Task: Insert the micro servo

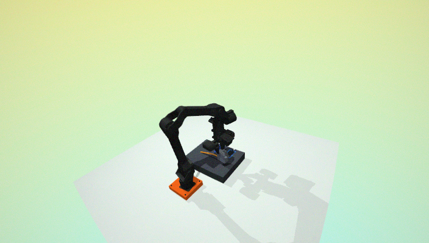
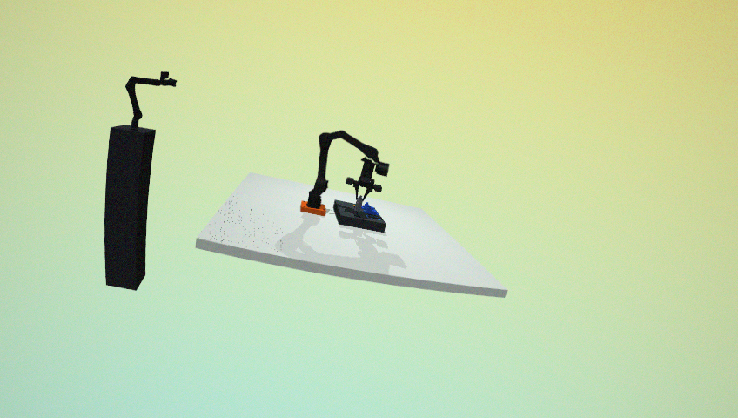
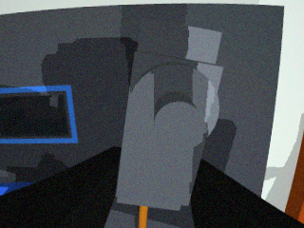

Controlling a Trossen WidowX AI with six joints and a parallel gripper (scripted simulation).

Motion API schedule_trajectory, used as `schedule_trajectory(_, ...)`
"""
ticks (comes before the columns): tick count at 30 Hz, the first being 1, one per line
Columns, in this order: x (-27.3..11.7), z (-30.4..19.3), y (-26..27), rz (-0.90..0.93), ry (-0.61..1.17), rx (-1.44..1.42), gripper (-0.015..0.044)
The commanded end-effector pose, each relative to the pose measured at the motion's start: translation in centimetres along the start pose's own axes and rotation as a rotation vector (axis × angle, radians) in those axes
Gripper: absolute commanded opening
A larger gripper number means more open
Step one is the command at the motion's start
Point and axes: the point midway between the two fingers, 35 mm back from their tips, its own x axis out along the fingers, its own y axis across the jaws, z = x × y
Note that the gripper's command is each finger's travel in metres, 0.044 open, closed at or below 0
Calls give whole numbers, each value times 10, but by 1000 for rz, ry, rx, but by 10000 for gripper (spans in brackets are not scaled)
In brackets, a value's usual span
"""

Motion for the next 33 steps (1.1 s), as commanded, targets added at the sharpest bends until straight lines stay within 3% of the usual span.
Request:
schedule_trajectory(1,-1,-1,0,6,4,154,0)
schedule_trajectory(33,-1,-1,0,3,7,1264,0)
